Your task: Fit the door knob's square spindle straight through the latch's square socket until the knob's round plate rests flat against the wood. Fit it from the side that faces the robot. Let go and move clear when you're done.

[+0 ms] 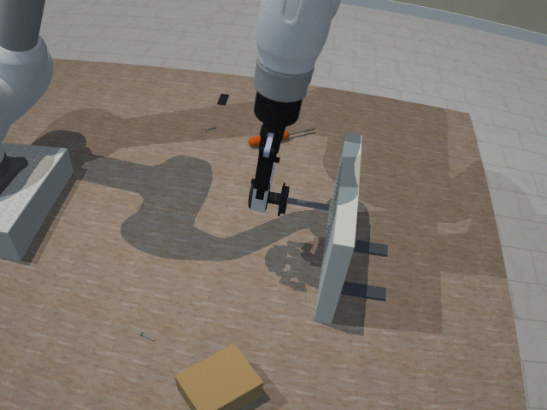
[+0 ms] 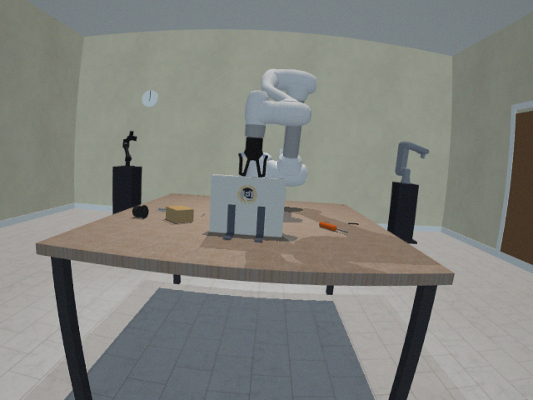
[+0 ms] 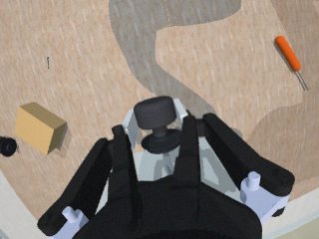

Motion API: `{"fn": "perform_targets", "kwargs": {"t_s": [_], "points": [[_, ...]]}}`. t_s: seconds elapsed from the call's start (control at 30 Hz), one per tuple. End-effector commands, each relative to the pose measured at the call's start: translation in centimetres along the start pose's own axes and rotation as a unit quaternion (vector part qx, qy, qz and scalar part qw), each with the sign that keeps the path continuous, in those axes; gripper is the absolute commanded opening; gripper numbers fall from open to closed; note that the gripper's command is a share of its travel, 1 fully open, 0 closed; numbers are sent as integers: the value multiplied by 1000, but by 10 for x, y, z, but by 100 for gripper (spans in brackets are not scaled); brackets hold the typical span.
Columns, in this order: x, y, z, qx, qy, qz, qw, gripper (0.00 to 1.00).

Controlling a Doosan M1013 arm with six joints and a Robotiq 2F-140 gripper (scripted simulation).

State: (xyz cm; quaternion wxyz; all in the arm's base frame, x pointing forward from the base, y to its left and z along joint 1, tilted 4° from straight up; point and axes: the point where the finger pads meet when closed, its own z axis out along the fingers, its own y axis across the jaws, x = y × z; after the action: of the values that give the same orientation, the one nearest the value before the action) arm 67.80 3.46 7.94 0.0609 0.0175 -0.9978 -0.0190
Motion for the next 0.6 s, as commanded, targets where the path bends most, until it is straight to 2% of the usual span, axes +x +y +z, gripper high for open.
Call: {"fn": "perform_targets", "kwargs": {"t_s": [0.0,0.57], "points": [[0,0,0,0,0,0,1000,42],[-3,0,0,0,0,0,1000,42]]}}
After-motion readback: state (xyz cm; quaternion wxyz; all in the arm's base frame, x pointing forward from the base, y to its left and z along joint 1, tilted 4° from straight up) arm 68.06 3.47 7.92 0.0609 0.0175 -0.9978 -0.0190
